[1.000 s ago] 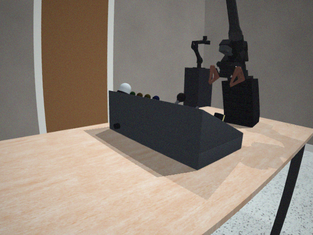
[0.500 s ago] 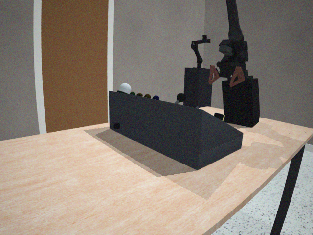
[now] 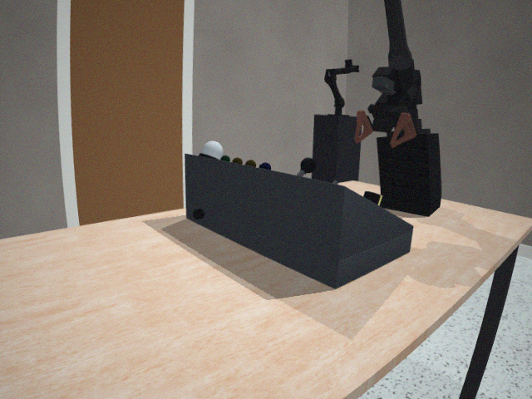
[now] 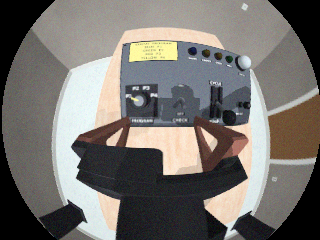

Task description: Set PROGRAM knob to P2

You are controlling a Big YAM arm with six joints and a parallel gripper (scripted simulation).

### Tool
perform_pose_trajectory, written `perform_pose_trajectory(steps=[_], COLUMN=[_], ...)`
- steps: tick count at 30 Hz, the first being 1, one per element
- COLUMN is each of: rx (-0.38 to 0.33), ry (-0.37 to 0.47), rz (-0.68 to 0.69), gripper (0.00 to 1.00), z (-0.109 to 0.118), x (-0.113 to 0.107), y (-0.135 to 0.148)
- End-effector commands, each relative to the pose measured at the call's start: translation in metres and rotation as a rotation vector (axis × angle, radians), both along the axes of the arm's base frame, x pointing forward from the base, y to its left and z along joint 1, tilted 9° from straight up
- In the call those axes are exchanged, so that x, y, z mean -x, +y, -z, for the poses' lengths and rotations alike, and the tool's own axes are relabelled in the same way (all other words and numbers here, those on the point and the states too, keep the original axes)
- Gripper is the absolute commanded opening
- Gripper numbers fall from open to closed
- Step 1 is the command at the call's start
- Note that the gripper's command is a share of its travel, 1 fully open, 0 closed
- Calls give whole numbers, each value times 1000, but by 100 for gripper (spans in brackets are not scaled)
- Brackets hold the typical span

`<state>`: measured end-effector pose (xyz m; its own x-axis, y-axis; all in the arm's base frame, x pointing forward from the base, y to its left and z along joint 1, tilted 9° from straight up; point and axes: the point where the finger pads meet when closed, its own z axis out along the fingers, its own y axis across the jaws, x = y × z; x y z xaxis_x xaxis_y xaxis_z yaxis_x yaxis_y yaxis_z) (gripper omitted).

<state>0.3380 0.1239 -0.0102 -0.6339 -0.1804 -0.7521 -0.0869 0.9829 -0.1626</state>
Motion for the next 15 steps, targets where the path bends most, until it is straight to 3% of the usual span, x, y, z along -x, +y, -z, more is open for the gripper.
perform_pose_trajectory(steps=[1,15], rx=[-15,-13], ry=[-34,-27], rz=[-14,-1], gripper=[100,100], z=[-10,-14], x=[-10,-17], y=[9,-2])
